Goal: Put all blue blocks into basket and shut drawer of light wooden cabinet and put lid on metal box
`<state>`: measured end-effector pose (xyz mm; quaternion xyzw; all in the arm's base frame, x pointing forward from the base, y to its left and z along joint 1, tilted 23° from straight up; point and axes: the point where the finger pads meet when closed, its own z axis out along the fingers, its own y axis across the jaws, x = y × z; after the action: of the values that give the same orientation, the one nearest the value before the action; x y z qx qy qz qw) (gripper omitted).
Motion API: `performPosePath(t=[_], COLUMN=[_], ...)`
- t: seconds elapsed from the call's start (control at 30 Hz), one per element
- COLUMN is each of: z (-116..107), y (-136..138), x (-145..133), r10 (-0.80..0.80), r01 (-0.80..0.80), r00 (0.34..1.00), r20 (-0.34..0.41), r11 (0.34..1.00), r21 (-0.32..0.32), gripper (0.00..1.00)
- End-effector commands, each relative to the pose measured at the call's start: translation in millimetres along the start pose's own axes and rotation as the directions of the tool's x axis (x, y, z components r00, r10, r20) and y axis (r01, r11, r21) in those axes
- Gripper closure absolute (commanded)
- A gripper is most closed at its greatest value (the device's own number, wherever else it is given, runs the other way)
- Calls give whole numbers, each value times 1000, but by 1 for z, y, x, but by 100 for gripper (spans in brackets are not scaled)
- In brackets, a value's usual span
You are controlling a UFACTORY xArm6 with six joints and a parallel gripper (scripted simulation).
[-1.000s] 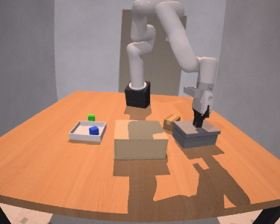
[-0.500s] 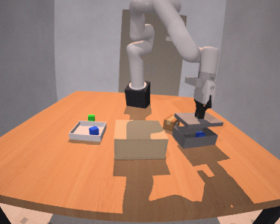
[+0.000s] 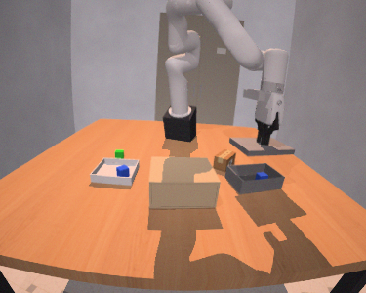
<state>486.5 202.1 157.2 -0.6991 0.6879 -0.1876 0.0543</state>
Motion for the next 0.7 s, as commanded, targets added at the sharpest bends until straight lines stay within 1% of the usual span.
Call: performPosePath(t=[0.0,0.47,0.57,0.67], z=[-8,-12,-11,-11], y=[-1,0,7,23], x=[0,-2,-8,-21], r10=[1,7,43,122], r01=[-1,-7,-43,-122], r00=[1000,1000,999,993], r20=[2,2,2,3], r11=[1000,1000,999,993], r21=[3,3,2,-1], gripper=[100,100,100,100])
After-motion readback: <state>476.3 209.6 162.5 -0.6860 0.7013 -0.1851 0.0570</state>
